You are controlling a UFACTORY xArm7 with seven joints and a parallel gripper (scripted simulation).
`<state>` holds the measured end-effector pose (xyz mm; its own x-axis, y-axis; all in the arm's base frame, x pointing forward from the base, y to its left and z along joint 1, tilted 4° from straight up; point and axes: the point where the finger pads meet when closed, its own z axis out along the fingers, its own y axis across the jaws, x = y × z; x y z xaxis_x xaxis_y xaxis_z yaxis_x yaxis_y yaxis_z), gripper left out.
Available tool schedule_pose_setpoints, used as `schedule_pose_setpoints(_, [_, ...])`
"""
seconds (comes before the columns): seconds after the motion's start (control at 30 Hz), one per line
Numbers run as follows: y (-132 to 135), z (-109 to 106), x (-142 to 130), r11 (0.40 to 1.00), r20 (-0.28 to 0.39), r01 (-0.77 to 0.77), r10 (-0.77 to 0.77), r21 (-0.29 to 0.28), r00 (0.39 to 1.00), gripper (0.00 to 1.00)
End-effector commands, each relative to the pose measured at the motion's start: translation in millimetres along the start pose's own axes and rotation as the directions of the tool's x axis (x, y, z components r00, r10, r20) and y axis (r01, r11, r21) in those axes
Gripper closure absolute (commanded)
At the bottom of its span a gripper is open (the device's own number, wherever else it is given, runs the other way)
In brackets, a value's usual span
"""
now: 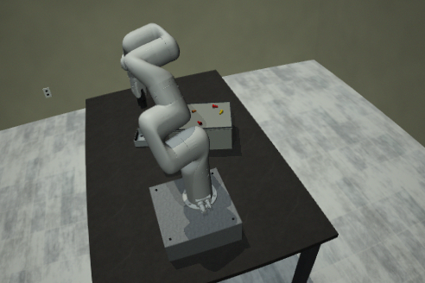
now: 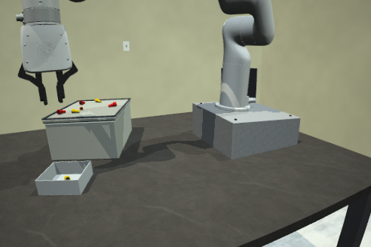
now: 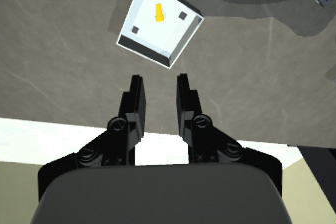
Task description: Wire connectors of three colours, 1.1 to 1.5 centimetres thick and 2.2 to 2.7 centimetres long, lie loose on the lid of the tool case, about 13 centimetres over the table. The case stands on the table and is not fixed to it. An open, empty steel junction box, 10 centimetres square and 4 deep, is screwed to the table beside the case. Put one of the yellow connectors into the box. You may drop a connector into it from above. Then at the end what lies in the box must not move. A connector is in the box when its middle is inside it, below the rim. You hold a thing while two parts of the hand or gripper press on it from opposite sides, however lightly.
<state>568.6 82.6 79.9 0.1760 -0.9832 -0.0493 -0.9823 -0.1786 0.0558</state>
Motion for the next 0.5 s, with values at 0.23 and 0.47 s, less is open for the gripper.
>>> schedule_pose_setpoints(0.23, [-2,-4,0,1.000,0.000,0.000,0.000,0.008,1.000,0.71])
schedule_pose_setpoints(0.47, [-2,-16,0,1.000,0.000,0.000,0.000,0.008,1.000,0.71])
